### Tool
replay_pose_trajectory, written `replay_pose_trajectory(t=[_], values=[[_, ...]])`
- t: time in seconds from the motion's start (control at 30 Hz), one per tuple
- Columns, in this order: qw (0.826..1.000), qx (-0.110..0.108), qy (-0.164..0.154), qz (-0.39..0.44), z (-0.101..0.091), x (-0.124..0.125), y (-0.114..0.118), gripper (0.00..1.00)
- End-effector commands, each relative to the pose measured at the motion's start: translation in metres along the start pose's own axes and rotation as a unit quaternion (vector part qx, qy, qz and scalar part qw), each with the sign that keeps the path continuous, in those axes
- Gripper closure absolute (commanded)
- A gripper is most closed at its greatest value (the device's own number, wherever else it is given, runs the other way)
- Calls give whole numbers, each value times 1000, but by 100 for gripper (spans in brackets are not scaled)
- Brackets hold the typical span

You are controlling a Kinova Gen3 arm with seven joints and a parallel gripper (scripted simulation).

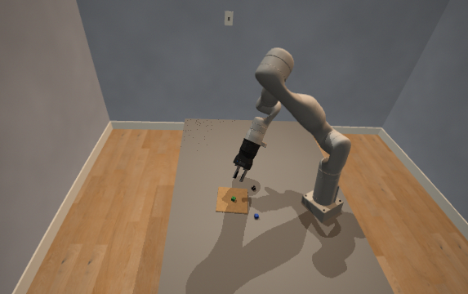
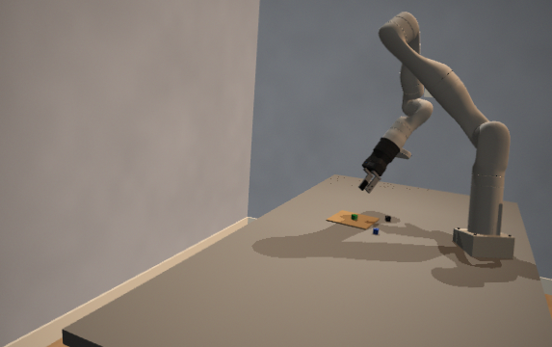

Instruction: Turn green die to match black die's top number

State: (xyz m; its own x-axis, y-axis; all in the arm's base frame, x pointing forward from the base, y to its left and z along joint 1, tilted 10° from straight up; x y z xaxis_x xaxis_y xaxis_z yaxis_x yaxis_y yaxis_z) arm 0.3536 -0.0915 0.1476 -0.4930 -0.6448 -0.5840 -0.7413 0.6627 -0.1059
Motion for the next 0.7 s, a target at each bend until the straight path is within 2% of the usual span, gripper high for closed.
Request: replay_pose_trajectory(t=[0.0,0.3,0.37,0.57,0.67], values=[[999,-8,29,-20,6,-23,8,36],[990,3,138,-21,9,-48,10,36],[990,3,138,-21,9,-48,10,36],[978,20,207,-25,11,-66,11,36],[971,21,238,-24,13,-71,12,36]])
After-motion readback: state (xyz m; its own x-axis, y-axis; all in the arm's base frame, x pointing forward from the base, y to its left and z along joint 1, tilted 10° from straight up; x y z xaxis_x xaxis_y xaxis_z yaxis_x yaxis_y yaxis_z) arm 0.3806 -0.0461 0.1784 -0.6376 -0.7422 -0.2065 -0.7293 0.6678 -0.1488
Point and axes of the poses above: the point where the finger pads meet when closed, its own z axis out along the fingers, its own y axis across the jaws, x = y × z, the point moved 5 cm from there along -z, back along the fingers, and after that the axes turned 4 degrees about z, right-handed, at the moved point
